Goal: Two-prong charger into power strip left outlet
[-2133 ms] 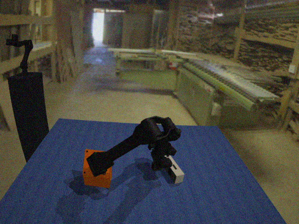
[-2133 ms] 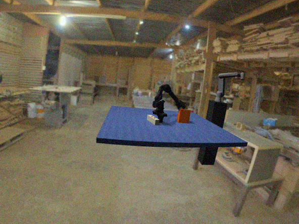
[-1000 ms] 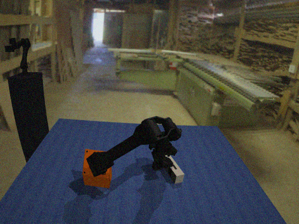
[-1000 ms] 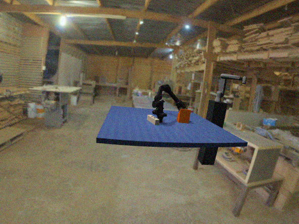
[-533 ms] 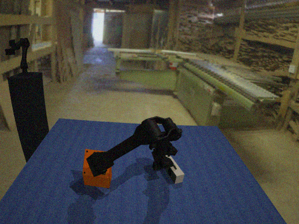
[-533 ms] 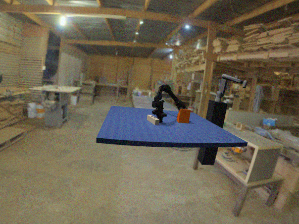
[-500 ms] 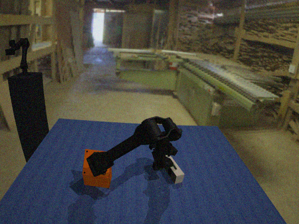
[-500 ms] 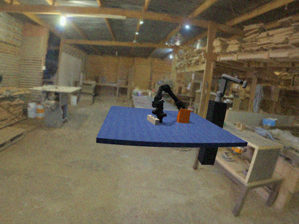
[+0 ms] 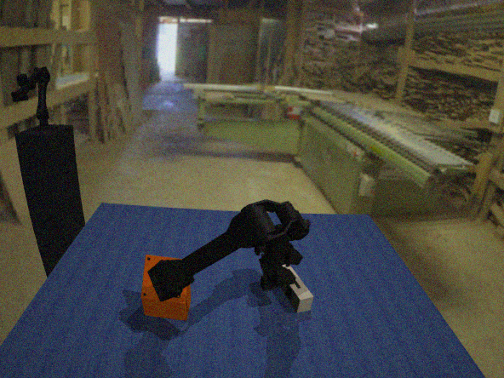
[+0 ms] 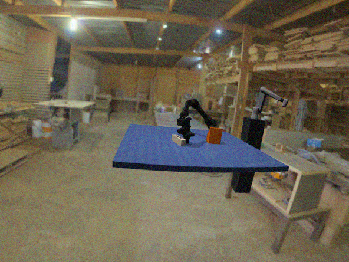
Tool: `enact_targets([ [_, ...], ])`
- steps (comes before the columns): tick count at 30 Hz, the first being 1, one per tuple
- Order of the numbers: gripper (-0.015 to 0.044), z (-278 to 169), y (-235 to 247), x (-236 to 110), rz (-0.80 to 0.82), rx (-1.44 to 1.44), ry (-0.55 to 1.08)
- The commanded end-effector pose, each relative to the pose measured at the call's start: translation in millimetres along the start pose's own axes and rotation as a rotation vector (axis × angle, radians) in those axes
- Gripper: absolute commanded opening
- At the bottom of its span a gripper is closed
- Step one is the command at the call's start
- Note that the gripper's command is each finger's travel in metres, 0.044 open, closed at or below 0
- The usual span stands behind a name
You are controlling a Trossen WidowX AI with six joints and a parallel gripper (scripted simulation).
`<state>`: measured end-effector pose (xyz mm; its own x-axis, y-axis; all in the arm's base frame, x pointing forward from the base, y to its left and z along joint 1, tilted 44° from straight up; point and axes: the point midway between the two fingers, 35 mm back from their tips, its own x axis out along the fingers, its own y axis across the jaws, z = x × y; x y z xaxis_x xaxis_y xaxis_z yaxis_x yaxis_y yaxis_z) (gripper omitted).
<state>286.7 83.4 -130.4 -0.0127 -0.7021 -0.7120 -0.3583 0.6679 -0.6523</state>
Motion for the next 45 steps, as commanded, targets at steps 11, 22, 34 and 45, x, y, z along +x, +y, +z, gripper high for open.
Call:
enact_targets([
  [11, 0.0, 5.0, -0.9, -1.0, -0.003, -0.002, -0.003],
  [22, 0.0, 7.5, -0.9, -1.7, -0.003, -0.002, -0.003],
  [34, 0.0, 9.6, -1.0, -1.2, -0.003, -0.002, -0.004],
  [45, 0.0, 13.6, -1.0, -1.6, -0.003, -0.002, -0.004],
])
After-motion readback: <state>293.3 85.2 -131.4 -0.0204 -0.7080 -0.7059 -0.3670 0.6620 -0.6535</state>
